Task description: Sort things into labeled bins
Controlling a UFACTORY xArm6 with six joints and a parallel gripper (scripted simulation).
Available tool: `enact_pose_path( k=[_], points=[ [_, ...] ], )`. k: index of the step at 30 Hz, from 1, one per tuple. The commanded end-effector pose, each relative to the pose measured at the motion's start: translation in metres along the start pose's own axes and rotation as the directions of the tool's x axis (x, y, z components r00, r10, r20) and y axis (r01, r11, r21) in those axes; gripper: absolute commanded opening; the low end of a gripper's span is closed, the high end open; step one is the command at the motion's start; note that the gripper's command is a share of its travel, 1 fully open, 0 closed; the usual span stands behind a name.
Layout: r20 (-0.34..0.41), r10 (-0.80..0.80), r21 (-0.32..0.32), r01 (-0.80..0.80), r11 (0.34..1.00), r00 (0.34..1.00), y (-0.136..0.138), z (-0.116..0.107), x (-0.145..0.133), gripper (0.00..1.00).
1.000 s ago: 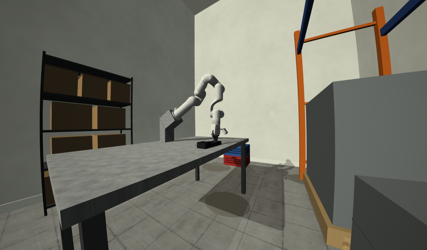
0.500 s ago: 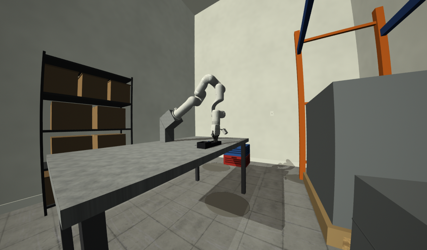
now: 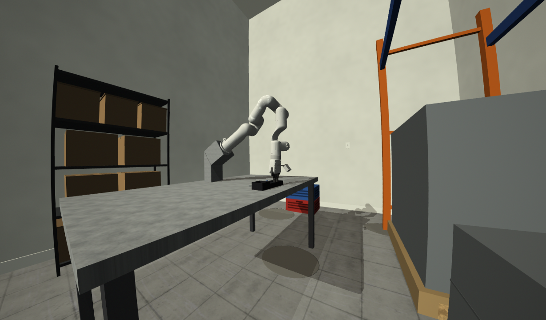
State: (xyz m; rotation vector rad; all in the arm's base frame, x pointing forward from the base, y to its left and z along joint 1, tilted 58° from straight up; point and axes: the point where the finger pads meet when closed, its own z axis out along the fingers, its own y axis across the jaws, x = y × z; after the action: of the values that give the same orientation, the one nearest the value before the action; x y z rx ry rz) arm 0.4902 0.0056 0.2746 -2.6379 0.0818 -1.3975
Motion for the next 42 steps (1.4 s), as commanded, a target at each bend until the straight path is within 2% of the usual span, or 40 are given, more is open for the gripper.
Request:
enact_pose_path(
  k=[1, 25, 42],
  points=[
    [-0.024, -0.001, -0.004, 0.001, 1.000, 1.000, 0.000, 0.000, 0.001, 0.07],
    [-0.024, -0.001, -0.004, 0.001, 1.000, 1.000, 0.000, -0.002, 0.001, 0.07],
    [-0.024, -0.001, -0.004, 0.001, 1.000, 1.000, 0.000, -0.022, 0.000, 0.07]
  ],
)
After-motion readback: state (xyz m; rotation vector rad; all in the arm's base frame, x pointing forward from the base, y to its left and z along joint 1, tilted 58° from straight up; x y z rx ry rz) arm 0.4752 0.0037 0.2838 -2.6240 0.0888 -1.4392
